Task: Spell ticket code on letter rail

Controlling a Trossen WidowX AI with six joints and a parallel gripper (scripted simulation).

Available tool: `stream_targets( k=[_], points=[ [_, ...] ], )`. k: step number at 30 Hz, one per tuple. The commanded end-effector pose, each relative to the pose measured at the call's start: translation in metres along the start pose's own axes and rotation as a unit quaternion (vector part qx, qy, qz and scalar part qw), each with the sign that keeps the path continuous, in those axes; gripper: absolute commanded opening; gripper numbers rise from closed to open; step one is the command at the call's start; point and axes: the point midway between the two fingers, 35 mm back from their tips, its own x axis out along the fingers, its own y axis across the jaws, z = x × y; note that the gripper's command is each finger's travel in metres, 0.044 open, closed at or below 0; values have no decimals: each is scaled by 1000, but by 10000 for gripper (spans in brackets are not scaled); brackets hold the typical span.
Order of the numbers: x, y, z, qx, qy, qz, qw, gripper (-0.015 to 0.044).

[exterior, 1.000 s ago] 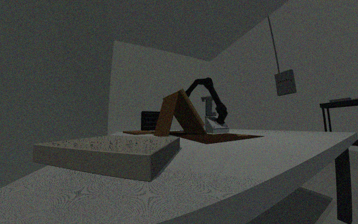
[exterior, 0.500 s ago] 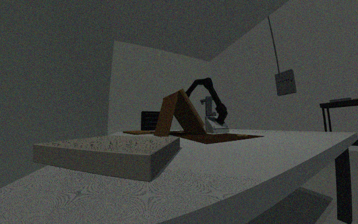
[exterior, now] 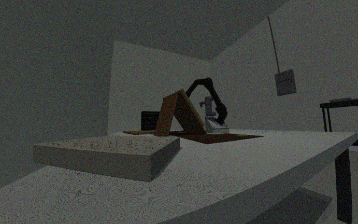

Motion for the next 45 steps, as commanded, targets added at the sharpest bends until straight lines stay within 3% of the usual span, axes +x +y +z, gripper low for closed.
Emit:
stream_targets(
  k=[1,45],
  points=[
    [-1,3,1,1,1,-3,1000,0],
    [-1,25,1,2,1,-3,1000,0]
  ],
)
